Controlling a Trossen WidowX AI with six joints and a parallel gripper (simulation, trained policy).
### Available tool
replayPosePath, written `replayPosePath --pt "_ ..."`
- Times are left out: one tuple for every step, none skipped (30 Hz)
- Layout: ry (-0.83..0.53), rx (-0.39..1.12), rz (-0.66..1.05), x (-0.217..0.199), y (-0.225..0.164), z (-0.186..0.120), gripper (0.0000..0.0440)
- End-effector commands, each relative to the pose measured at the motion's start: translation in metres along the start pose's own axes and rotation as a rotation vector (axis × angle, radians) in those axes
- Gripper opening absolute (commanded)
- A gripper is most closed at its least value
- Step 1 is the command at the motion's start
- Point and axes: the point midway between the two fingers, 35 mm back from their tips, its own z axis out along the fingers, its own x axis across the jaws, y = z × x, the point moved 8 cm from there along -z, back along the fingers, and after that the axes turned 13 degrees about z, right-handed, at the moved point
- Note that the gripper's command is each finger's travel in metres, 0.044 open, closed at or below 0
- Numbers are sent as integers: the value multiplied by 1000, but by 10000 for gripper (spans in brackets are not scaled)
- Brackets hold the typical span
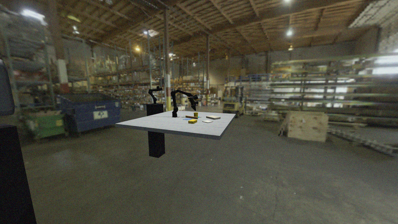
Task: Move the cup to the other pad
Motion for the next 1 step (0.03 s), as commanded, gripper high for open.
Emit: replayPosePath --pt "12 -35 20 -2 5 -14 367"
